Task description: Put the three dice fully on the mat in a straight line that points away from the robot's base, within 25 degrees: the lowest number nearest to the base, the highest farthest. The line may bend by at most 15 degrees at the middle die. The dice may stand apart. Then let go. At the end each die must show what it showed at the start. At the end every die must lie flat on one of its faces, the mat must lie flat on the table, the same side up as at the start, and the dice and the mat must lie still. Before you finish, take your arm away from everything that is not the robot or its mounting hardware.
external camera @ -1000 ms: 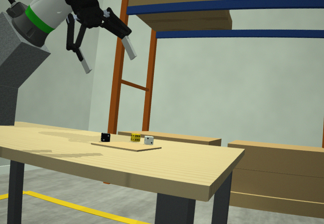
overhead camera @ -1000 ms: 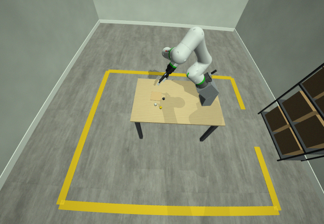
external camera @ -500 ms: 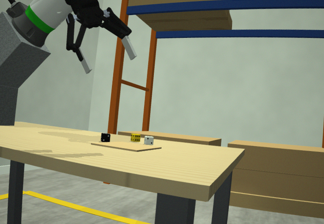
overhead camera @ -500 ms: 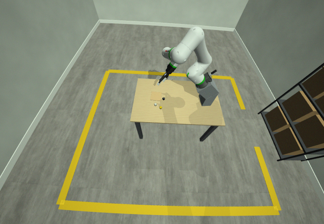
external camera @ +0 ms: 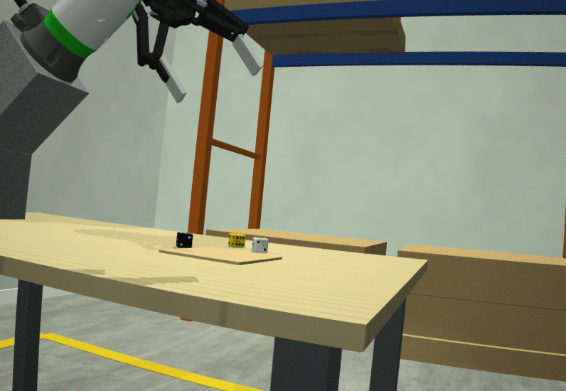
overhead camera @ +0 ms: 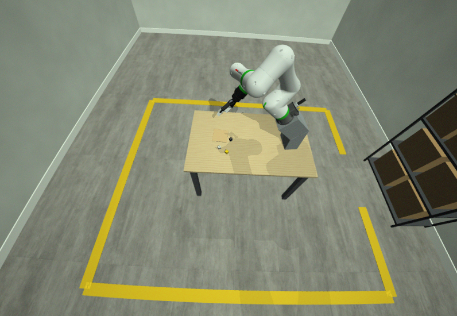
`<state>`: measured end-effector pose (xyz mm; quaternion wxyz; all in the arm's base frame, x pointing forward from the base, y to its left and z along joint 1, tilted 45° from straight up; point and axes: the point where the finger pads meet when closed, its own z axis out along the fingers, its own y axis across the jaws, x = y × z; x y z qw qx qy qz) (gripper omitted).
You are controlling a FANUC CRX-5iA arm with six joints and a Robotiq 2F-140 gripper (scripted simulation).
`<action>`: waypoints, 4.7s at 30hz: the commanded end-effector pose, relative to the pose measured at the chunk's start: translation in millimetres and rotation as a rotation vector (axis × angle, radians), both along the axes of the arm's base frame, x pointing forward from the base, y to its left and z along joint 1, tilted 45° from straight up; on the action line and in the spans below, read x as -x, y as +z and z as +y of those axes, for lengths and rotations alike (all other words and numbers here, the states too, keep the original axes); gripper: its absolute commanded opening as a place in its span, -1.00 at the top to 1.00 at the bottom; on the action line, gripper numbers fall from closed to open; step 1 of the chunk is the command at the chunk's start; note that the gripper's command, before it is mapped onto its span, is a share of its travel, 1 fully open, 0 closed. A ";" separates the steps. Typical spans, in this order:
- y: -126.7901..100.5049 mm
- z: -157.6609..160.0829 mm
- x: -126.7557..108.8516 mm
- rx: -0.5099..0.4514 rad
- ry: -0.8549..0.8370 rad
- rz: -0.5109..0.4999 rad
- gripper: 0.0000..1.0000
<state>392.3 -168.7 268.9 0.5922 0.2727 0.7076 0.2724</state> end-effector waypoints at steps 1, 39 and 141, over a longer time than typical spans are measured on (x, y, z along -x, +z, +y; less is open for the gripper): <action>44.7 2.6 12.6 -0.038 -0.035 -0.085 -1.00; 185.4 122.7 34.4 -0.016 0.021 -0.307 -1.00; -151.8 114.6 -26.2 -0.096 -0.166 0.640 -1.00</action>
